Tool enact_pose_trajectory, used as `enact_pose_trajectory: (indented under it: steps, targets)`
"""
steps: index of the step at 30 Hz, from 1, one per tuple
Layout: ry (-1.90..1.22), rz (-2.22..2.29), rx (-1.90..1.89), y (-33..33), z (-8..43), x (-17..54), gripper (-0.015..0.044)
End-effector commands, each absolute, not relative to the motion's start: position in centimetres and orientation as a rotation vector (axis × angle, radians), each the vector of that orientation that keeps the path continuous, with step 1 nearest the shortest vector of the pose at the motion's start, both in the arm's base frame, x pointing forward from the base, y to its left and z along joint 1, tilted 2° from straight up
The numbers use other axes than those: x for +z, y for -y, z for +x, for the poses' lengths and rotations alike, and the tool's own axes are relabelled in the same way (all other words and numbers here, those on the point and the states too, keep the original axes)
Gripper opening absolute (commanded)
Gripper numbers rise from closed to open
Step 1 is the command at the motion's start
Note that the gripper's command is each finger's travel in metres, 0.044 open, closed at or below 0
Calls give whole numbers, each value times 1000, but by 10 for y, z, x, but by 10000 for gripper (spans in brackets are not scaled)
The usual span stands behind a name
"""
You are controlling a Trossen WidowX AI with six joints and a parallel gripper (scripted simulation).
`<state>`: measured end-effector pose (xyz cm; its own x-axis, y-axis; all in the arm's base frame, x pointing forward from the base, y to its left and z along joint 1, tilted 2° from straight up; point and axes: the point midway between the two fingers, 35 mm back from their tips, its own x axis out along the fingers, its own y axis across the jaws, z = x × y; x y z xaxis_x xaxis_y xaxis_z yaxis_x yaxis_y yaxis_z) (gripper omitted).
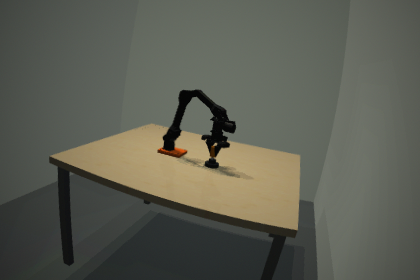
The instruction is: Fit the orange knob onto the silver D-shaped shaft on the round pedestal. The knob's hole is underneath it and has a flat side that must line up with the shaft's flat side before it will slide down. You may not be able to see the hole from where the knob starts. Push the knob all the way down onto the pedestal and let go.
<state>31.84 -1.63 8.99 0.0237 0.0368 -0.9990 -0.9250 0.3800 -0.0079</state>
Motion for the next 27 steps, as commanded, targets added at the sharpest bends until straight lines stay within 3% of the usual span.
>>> enact_pose_trajectory:
  steps: [1,27]
  targets:
    - [-1331,-898,927,16,317,89,0]
    - [-1249,-1058,1081,17,323,91,0]
